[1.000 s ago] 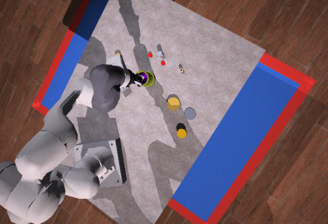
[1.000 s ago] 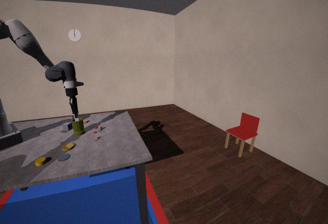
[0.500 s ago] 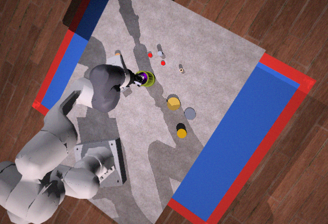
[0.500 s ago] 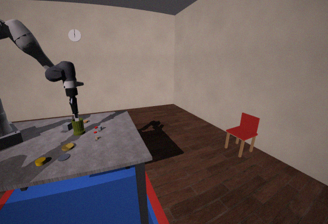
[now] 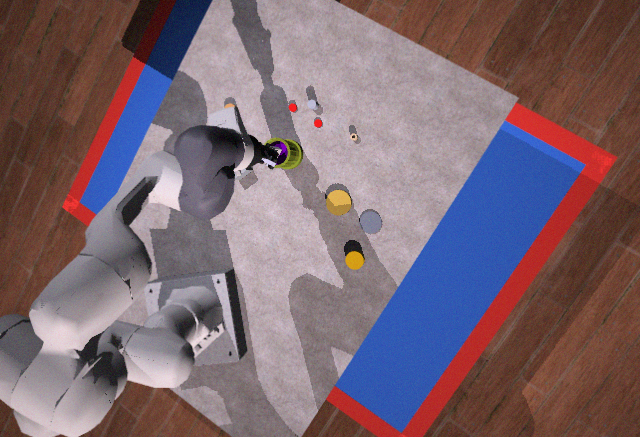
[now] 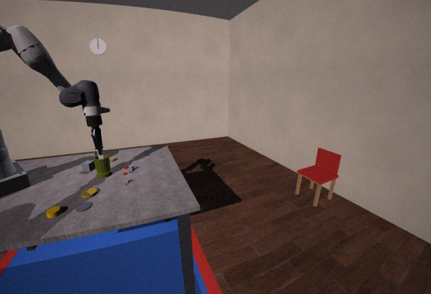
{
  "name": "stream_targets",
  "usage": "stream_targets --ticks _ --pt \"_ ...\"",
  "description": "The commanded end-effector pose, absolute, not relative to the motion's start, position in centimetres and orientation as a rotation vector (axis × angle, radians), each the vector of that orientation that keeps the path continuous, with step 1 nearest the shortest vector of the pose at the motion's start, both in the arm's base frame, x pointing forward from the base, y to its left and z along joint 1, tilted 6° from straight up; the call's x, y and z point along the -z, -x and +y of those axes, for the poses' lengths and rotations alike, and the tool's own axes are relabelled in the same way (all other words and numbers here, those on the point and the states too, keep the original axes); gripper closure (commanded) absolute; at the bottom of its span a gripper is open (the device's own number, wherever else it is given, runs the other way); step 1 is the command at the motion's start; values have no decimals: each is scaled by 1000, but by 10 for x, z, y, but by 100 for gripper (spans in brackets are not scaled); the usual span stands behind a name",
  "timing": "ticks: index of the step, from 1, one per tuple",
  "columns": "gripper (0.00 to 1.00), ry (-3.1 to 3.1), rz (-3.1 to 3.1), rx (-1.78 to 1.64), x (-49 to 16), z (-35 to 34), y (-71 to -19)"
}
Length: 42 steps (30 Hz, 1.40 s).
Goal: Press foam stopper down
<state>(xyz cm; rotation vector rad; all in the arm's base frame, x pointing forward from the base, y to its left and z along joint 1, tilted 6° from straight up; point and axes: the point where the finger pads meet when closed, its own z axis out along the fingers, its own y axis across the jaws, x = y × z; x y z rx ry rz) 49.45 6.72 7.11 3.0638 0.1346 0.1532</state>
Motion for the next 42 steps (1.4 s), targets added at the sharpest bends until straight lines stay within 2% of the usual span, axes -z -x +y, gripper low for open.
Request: stream_targets --ticks 1,22,42 --pt "100 -3060 132 -109 -61 63 -484" --pt "100 -3060 132 -109 -78 65 -486" --pt "100 -3060 132 -109 -129 70 -491"
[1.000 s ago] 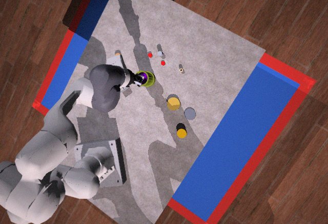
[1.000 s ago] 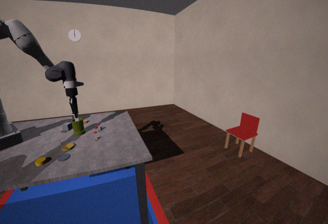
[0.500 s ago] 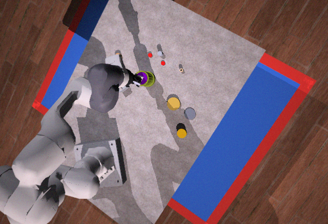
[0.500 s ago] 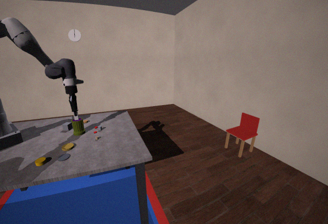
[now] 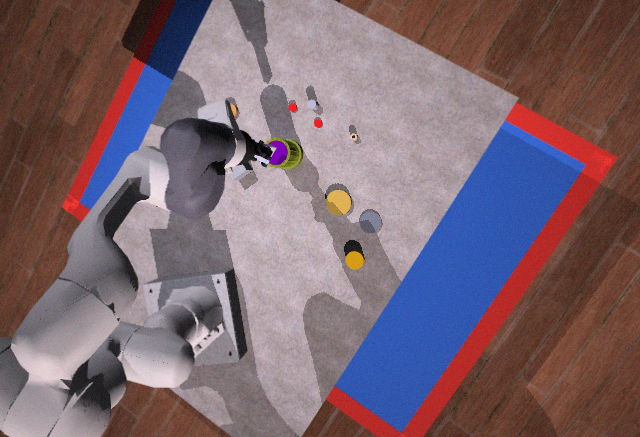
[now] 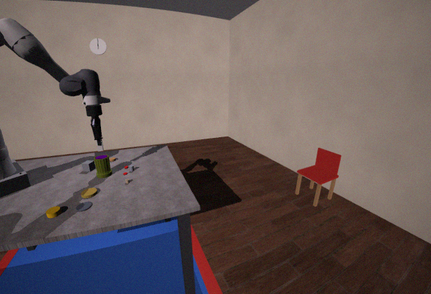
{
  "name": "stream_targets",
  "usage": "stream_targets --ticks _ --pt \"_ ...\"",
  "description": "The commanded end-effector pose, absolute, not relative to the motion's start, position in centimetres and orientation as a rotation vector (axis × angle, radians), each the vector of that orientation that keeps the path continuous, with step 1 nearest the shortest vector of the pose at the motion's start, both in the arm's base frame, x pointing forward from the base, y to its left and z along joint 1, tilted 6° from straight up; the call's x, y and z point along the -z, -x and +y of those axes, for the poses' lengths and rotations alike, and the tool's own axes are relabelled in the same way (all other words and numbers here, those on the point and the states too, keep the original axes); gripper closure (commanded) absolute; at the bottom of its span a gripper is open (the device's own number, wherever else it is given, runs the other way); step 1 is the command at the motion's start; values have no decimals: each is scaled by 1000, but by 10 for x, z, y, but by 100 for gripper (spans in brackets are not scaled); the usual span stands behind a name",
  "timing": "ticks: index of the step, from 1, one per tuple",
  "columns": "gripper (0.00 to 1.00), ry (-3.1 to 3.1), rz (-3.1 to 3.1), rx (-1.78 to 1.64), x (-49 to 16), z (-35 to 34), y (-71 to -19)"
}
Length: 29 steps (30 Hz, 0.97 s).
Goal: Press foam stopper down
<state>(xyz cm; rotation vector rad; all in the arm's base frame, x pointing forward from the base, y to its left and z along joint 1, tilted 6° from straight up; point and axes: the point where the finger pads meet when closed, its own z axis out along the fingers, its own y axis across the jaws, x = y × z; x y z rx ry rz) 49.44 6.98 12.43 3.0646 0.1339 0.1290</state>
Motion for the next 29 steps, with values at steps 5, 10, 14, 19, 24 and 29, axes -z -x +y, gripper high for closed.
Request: stream_targets --ticks 5,10,14,19,24,29 --pt "100 -3060 132 -109 -135 71 -492" --pt "100 -3060 132 -109 -137 71 -492" --pt "100 -3060 132 -109 -138 71 -492" --pt "100 -3060 132 -109 -138 71 -492" --pt "100 -3060 132 -109 -138 71 -492" --pt "100 -3060 132 -109 -138 71 -492"
